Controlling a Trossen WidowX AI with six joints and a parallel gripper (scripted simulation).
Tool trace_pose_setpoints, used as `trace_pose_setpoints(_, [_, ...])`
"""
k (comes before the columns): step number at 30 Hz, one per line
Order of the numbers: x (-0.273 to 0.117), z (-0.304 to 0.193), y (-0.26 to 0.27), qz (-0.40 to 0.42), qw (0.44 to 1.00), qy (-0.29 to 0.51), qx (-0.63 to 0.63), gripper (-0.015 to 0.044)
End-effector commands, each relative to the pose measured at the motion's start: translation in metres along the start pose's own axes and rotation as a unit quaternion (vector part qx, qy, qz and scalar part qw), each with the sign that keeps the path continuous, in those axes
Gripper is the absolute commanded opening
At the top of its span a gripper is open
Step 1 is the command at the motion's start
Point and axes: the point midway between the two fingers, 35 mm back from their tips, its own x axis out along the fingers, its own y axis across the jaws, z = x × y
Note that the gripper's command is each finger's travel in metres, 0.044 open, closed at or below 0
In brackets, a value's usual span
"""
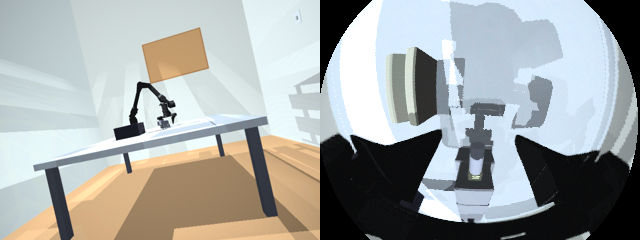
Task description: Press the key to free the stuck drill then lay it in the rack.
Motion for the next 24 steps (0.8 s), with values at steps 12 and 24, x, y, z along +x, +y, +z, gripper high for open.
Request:
trace_pose_setpoints(12, [0.0037,-0.0016,0.0008,0.001,1.0,0.001,0.0,0.023])
trace_pose_setpoints(24, [0.0037,-0.0016,0.0008,0.001,1.0,0.001,0.0,0.0])
